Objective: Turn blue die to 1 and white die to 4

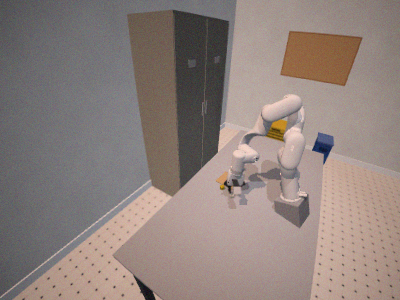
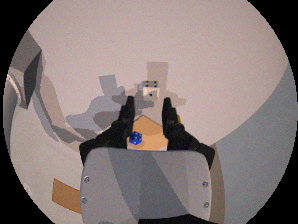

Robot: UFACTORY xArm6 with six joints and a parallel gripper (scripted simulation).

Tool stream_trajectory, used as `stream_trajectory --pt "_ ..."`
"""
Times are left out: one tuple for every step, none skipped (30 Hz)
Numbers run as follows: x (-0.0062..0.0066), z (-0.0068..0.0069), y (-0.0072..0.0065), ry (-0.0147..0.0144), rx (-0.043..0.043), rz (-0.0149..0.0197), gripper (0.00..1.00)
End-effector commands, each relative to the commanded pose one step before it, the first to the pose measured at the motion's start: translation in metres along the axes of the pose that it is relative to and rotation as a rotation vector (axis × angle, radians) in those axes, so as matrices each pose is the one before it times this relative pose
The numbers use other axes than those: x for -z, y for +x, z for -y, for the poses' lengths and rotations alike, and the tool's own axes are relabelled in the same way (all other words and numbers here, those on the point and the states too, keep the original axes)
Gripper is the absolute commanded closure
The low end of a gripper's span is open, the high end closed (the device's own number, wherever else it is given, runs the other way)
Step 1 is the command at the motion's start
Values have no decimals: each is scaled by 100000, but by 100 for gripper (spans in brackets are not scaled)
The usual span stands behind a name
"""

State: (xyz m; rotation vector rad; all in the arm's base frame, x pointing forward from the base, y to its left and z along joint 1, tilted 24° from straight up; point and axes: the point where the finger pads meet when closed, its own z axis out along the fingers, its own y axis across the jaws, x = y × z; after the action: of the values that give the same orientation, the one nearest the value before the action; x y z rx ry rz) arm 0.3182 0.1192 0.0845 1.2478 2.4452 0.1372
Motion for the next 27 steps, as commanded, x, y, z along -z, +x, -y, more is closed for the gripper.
stream_trajectory --pt "-867 -206 -37 -480 -83 431 58" --pt "-124 -3 3 0 0 3 58" --pt "-121 -1 5 1 1 -7 58" --pt "0 0 0 0 0 0 58" --pt "0 0 0 0 0 0 58" --pt "-115 -1 6 1 1 -9 58" --pt "-104 -4 1 -2 -1 11 58" --pt "-99 -3 2 -1 0 4 58" --pt "-94 -2 3 0 0 -2 58" --pt "-89 -1 4 1 1 -7 58" --pt "-83 0 5 2 1 -9 58" --pt "-72 -3 1 -1 -1 9 58" --pt "-66 -3 1 -1 0 5 58" --pt "-60 -2 1 0 0 3 58" --pt "-54 -1 2 0 0 0 58" --pt "-47 -1 2 0 0 -1 58" --pt "-41 0 2 0 0 -2 58" --pt "-35 0 2 0 0 -3 58" --pt "-29 0 1 0 0 -3 58" --pt "-24 0 1 0 0 -3 58" --pt "0 0 0 0 0 0 58" --pt "0 0 0 0 0 0 58" --pt "-19 0 1 0 0 -2 58" --pt "-14 0 1 0 0 -2 58" --pt "-10 0 1 0 0 -1 58" --pt "-6 0 0 0 0 -1 58" --pt "-3 0 0 0 0 0 58"
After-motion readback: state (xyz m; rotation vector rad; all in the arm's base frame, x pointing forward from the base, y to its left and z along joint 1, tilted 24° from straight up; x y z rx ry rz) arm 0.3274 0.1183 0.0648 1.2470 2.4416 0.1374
